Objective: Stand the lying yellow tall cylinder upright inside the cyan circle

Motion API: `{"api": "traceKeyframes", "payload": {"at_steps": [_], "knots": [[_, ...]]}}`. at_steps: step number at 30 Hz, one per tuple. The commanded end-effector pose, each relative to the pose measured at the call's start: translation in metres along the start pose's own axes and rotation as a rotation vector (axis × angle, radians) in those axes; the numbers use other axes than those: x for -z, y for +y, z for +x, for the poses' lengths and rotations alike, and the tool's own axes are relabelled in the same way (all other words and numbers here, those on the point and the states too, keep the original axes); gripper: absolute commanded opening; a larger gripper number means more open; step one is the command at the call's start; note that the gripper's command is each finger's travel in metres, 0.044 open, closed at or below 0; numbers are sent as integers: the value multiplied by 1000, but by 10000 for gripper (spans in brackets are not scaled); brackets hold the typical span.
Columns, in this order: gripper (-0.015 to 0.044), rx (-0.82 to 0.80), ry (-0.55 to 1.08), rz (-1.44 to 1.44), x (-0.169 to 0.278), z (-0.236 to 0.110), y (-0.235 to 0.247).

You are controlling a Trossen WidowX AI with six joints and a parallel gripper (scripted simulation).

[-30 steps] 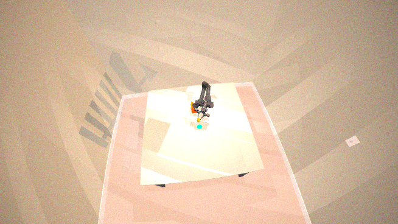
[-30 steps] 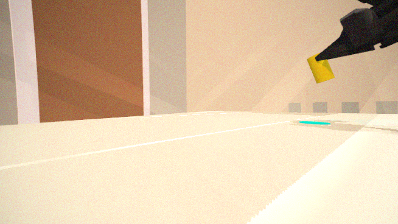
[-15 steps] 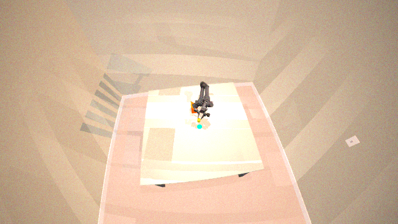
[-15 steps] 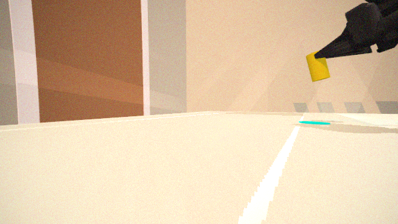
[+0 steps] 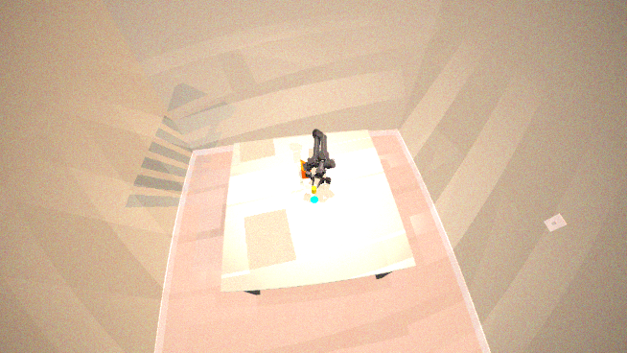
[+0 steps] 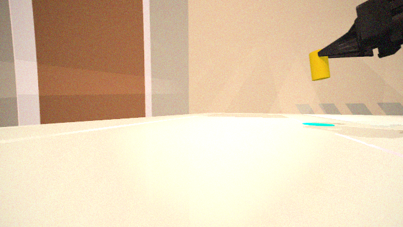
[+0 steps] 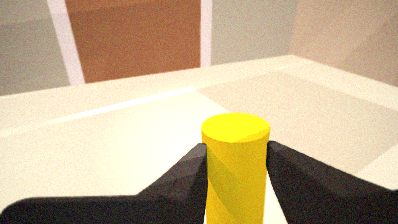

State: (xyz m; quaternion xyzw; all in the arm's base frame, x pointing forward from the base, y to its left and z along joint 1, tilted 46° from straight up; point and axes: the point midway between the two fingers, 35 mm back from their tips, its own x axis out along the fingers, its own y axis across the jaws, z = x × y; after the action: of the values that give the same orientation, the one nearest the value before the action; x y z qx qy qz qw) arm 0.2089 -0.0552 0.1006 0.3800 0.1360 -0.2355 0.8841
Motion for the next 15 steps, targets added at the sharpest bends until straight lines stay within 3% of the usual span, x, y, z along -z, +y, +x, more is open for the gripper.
{"api": "traceKeyframes", "payload": {"at_steps": [1, 15], "knots": [[105, -7, -17, 19, 1, 1, -2], [105, -17, -30, 32, 1, 1, -1]]}}
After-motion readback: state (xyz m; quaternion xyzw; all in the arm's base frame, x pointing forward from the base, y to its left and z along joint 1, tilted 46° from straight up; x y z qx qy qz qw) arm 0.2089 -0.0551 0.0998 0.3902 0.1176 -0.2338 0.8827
